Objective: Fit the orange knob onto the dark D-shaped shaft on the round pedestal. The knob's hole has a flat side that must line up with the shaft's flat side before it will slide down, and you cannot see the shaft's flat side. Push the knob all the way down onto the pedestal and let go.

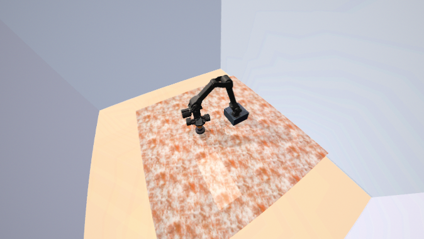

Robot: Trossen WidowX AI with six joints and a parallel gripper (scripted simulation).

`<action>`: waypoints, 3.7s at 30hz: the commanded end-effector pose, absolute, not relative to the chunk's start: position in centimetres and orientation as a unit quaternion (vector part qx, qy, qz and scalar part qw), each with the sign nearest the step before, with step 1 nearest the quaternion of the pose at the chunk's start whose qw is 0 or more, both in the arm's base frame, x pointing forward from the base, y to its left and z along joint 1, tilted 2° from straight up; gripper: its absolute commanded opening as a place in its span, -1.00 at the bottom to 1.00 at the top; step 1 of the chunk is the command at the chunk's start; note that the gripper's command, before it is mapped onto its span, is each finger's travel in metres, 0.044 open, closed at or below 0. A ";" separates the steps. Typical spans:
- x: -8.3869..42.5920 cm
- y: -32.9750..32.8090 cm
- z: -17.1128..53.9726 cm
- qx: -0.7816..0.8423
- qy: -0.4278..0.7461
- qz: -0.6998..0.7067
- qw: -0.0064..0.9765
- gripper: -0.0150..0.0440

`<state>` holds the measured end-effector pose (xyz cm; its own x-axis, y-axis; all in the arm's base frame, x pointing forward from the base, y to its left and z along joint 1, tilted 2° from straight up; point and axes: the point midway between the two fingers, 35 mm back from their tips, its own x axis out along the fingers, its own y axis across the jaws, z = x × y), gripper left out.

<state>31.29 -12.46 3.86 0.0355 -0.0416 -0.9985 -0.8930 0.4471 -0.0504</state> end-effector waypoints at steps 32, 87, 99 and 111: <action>31.8 -12.6 3.9 -0.453 0.555 0.413 0.562 -0.49; 31.8 -12.6 4.0 -0.510 0.509 0.469 0.511 -0.49; 31.3 -12.4 4.5 -0.558 0.460 0.517 0.458 -0.49; 31.5 -12.4 4.4 -0.560 0.457 0.519 0.455 -0.49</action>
